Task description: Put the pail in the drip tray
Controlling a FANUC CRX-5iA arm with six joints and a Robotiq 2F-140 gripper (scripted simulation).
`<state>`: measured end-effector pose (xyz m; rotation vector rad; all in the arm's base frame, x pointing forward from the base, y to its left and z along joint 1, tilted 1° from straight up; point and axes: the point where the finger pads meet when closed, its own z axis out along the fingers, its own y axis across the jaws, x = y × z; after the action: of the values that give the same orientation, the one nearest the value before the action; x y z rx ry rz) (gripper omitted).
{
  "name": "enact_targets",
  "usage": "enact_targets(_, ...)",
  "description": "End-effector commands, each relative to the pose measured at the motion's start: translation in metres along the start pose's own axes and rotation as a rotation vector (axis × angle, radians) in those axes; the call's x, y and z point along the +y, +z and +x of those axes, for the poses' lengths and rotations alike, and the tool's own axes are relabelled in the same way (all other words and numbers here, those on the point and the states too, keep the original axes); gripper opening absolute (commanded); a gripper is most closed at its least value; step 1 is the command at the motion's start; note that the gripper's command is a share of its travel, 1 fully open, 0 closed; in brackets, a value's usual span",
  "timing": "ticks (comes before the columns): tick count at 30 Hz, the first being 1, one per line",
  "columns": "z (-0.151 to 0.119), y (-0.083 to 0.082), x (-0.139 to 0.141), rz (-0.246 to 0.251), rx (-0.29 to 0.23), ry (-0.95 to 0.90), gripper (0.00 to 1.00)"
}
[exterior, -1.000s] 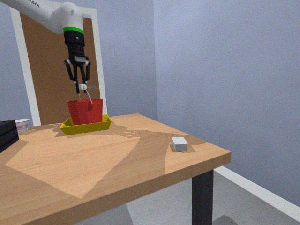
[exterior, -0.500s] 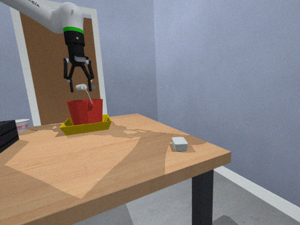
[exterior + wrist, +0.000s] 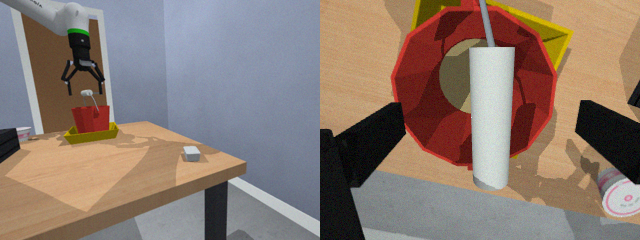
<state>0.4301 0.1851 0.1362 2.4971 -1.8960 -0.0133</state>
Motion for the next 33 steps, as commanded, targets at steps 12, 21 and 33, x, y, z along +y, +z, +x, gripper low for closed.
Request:
enact_targets(12,0.000,-0.001,-0.001,0.002,0.000,0.000,1.00)
enact_targets(21,0.000,-0.004,-0.001,0.002,0.000,0.000,1.00)
enact_targets(33,0.000,-0.019,-0.001,0.002,0.000,0.000,1.00)
